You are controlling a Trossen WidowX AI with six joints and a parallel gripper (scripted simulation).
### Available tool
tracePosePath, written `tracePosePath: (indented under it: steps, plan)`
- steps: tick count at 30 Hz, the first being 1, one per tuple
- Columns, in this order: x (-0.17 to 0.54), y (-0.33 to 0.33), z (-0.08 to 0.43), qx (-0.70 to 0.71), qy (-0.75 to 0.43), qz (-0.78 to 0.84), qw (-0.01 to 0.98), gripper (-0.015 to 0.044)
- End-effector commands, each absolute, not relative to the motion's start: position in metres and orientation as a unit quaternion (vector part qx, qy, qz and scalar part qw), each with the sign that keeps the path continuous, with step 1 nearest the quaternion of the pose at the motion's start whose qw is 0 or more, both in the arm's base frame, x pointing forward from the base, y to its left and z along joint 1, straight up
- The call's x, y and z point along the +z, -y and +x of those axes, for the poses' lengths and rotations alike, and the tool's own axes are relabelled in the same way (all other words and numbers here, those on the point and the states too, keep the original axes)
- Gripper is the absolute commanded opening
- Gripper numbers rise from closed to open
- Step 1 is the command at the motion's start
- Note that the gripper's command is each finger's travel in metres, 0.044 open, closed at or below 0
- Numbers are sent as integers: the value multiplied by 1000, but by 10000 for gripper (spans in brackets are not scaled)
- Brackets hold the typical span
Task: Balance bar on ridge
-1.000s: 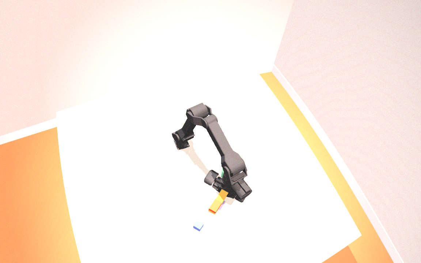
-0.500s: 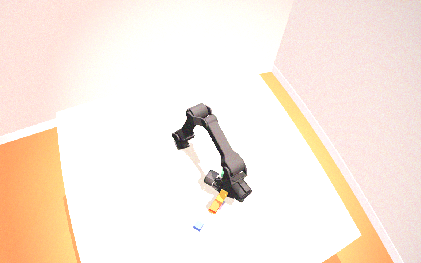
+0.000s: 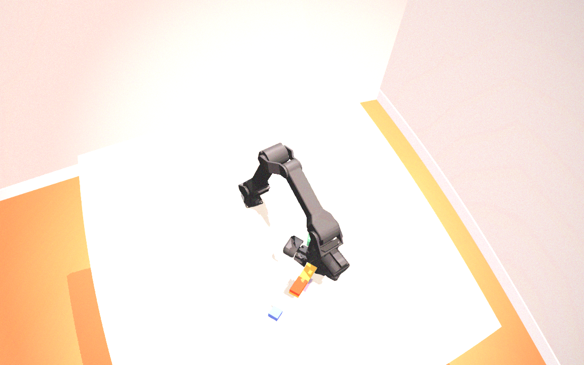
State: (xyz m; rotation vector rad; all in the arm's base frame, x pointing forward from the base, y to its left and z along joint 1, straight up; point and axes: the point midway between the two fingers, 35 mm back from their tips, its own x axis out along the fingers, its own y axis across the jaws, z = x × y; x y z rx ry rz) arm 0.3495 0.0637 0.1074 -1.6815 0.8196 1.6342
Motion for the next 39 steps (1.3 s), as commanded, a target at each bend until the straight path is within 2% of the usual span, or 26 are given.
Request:
tracePosePath:
  steps: [1,4,14,18,27,39]
  plan:
    - [107,-64,350,623,-312,-641,323,185]
    - [107,-64,350,623,-312,-641,323,185]
    - [107,-64,350,623,-312,-641,323,440]
    - [115,-64,351,622,-312,-641,323,440]
    - [205,-63,346,619,-310,-644,325,440]
    - [207,-63,346,619,-310,-644,325,440]
